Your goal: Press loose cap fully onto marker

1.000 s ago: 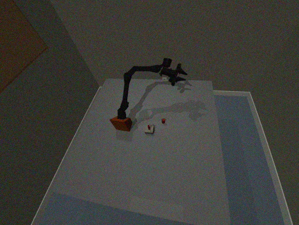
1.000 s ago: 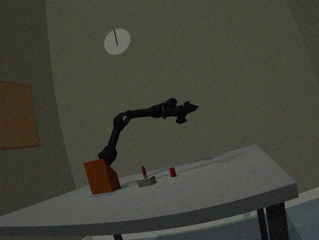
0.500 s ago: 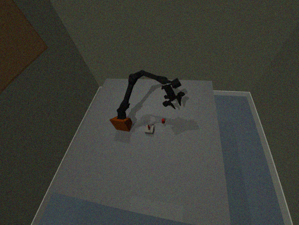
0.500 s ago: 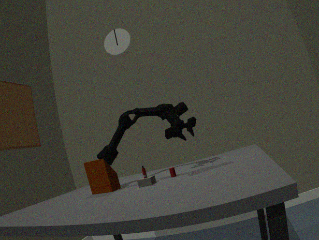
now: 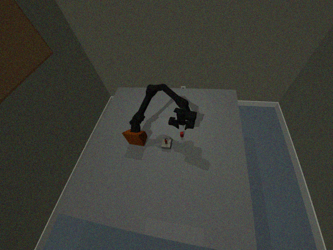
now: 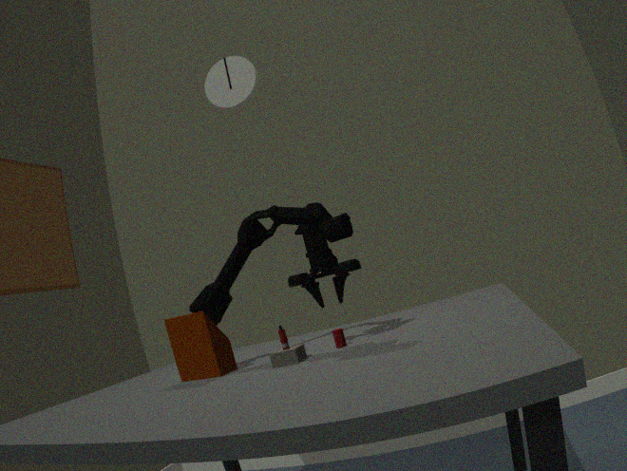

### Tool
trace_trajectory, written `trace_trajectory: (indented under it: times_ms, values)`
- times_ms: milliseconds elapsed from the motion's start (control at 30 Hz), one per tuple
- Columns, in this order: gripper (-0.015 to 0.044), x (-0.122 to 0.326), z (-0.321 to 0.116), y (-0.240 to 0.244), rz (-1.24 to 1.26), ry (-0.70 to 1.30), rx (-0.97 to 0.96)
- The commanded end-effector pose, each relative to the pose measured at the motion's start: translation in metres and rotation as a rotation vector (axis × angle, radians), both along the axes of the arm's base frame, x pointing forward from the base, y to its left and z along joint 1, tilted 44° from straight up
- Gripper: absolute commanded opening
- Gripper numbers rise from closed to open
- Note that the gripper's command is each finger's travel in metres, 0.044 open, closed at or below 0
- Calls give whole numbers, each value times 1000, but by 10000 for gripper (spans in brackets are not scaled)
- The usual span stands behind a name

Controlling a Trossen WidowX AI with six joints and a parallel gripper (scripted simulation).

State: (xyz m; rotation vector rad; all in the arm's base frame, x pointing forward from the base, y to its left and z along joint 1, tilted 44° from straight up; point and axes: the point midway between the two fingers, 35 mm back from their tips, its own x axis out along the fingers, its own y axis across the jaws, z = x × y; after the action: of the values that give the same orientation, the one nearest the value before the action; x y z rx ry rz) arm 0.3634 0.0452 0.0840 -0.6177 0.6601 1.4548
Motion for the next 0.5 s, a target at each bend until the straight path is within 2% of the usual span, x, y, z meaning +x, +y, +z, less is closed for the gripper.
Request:
trace_trajectory:
  times_ms: [0,100,467]
  values:
    - [241,-1,-1,4,-8,16,17]
    - [241,-2,-22,25,-8,16,18]
    - [241,-3,-36,39,-8,16,19]
